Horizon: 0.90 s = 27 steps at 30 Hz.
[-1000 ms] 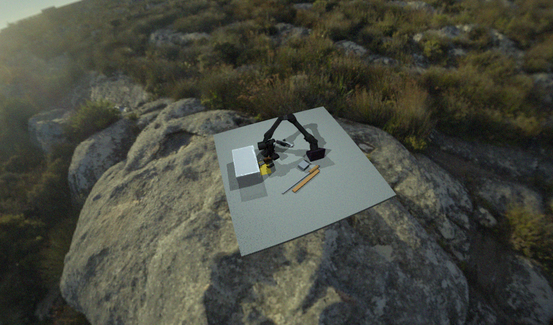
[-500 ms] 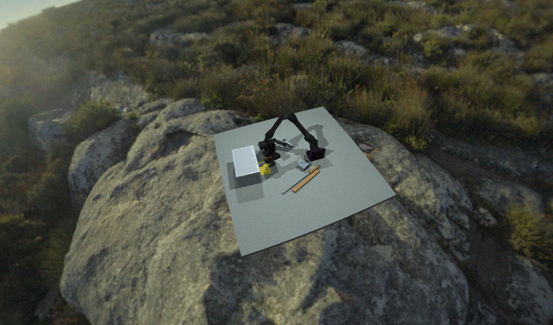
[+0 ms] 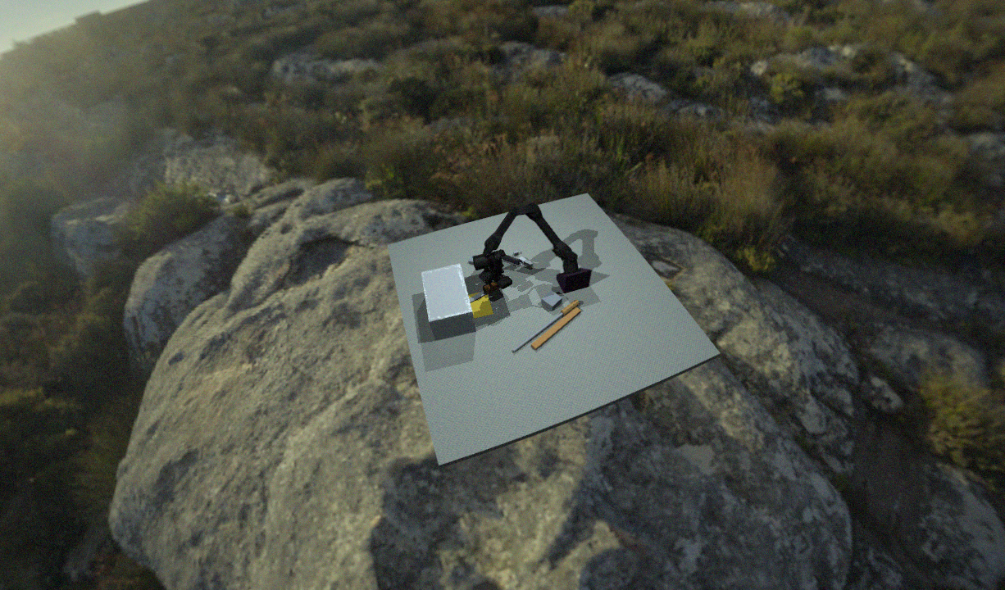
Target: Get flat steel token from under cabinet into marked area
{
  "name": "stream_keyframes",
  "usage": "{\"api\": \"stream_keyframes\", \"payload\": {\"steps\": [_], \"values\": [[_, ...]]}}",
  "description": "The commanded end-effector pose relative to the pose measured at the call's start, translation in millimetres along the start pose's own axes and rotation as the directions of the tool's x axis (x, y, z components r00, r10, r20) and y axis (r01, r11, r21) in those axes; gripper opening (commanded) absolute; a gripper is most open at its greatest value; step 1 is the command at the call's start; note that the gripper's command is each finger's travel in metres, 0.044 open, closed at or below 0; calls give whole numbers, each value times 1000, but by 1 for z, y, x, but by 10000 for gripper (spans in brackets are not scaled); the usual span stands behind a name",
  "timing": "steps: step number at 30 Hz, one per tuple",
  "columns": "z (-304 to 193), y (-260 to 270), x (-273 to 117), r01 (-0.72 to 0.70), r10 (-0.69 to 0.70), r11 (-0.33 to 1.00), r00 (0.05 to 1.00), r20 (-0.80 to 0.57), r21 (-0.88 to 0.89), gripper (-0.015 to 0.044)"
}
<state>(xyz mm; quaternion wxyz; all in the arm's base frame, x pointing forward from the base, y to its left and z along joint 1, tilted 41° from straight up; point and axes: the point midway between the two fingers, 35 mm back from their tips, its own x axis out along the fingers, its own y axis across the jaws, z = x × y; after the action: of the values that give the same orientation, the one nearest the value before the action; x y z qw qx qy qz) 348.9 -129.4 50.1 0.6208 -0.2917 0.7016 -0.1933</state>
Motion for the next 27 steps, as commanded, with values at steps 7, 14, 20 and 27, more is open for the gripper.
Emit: {"api": "stream_keyframes", "payload": {"steps": [7,14,20,27], "values": [[-14,0,1,0,0,1000,1000,-5,-7,0],[-21,-1,1,0,-1,1000,1000,-6,-8,0],[-28,-1,1,0,-1,1000,1000,-6,-8,0],[-36,-1,1,1,-1,1000,1000,-6,-8,0]]}}
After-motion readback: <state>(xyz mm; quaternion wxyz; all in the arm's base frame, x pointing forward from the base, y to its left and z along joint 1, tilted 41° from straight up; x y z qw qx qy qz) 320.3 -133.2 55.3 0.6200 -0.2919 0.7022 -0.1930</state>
